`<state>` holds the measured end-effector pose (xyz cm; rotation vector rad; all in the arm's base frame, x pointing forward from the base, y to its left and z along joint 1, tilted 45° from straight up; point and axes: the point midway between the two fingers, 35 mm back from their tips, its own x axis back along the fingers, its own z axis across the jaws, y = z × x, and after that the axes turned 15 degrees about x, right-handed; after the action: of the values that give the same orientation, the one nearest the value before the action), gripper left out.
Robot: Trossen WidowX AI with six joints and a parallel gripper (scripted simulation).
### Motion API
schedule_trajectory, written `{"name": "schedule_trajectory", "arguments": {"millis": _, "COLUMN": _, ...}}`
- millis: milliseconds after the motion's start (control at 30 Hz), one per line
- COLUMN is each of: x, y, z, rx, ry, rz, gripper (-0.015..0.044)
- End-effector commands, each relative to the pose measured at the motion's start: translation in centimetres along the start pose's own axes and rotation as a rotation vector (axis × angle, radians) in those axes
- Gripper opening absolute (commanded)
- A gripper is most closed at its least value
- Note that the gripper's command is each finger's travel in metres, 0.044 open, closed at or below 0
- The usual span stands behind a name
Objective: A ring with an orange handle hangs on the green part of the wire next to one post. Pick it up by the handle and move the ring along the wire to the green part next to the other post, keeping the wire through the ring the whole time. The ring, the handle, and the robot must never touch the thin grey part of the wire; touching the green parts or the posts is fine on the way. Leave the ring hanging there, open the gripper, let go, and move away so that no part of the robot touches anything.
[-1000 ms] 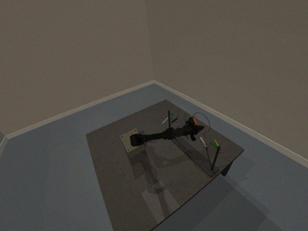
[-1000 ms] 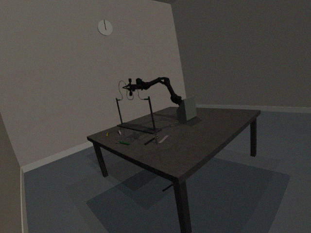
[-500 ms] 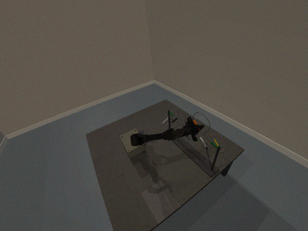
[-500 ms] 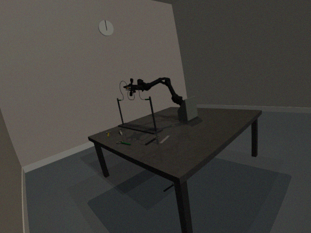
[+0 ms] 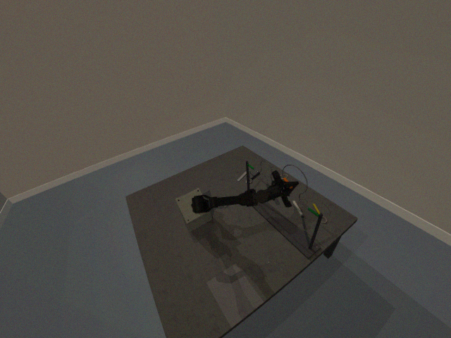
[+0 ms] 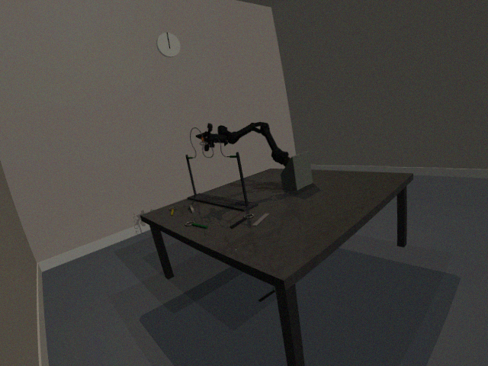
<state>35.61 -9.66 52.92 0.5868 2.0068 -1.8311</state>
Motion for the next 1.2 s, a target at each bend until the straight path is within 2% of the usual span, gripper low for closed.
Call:
{"name": "schedule_trajectory", "arguments": {"millis": 0, "x": 0.0, "y": 0.0, "z": -0.2, "rx": 0.049, "ry": -0.030, "rz": 0.001, "gripper": -0.0150}}
{"name": "schedule_trajectory", "arguments": {"millis": 667, "x": -0.1, "y": -0.1, "z": 0.1, "rx": 0.176, "ry": -0.104, "rz": 0.007, "gripper": -0.0150}}
{"name": "schedule_trajectory", "arguments": {"millis": 1167, "x": 0.0, "y": 0.1, "z": 3.0, "rx": 0.060, "ry": -0.036, "rz": 0.006, "gripper": -0.0150}}
